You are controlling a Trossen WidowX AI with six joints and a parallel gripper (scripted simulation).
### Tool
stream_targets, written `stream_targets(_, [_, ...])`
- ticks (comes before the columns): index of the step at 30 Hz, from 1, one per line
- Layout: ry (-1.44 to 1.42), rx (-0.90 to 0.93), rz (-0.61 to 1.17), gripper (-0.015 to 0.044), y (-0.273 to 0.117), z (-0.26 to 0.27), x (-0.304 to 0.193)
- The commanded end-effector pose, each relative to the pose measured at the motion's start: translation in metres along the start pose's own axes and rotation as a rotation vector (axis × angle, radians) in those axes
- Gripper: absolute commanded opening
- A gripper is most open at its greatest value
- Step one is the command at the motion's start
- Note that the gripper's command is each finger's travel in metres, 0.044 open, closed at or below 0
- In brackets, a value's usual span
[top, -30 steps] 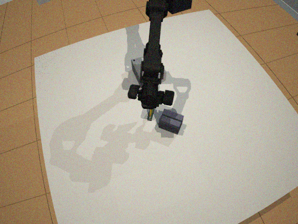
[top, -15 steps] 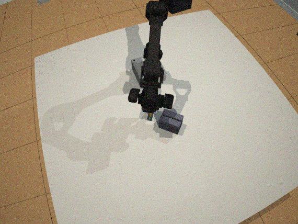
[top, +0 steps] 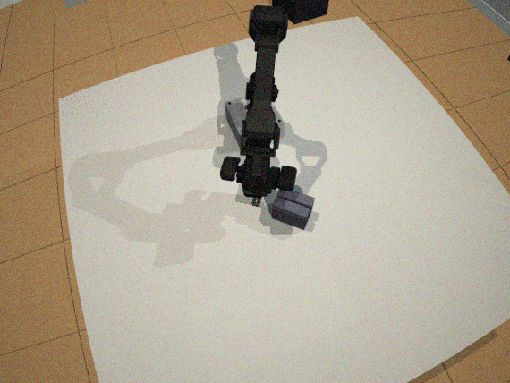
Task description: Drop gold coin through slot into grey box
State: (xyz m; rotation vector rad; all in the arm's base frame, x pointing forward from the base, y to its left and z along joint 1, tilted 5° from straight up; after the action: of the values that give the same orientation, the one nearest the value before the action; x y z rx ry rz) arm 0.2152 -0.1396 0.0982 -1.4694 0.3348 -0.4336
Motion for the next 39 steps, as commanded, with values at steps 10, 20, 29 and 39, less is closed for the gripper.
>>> stream_targets(10, [0.006, -0.003, 0.008, 0.0161, 0.018, 0.000, -0.004])
stream_targets(20, [0.006, -0.003, 0.008, 0.0000, 0.018, 0.000, -0.004])
stream_targets(29, [0.006, -0.003, 0.008, 0.0000, 0.013, 0.000, -0.003])
stream_targets(39, [0.006, -0.004, 0.008, 0.0000, -0.012, 0.000, 0.001])
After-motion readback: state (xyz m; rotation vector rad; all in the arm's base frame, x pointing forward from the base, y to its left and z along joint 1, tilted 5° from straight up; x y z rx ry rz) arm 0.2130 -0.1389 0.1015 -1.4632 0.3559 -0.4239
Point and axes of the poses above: the point midway between the two fingers, 35 mm back from their tips, its own y axis out along the fingers, its own z axis across the jaws, x = y × z, the point moved 10 cm from there along -y, back along the fingers, and after that the axes turned 15 degrees about -y, right-handed, at the moved point
